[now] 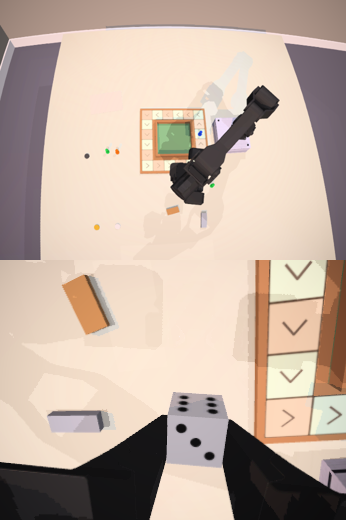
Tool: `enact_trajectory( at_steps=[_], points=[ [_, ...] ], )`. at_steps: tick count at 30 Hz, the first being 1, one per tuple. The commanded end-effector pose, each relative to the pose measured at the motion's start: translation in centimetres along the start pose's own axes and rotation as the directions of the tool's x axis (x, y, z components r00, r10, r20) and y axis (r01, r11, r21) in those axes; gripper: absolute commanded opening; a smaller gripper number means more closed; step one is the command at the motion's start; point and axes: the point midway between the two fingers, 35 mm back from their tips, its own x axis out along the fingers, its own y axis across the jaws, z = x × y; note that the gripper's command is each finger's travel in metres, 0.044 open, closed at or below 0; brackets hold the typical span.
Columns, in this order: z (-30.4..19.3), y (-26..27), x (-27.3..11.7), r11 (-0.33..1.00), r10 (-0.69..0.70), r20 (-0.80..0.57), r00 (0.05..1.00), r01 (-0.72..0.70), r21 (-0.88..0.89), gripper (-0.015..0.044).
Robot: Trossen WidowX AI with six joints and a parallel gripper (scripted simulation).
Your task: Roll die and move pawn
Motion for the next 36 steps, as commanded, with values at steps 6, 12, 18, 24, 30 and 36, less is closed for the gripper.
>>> enact_trajectory(
  at_steps=[6,12,18,24,30,36],
  points=[
    [2.8,-3.7,0.8,0.999,-0.007,0.003,1.0,0.007,-0.034,0.0],
    [4.5,-6.3,1.3,0.998,-0.009,0.004,1.0,0.009,-0.06,0.0],
    [5.8,-9.1,1.9,0.996,-0.012,0.005,1.0,0.012,-0.087,0.0],
    [6.7,-11.9,2.4,0.993,-0.014,0.006,1.0,0.015,-0.113,0.0],
    [7.4,-14.8,2.9,0.99,-0.016,0.007,1.0,0.017,-0.139,0.0],
    [7.7,-17.7,3.4,0.986,-0.019,0.007,1.0,0.02,-0.165,0.0]
  ],
)
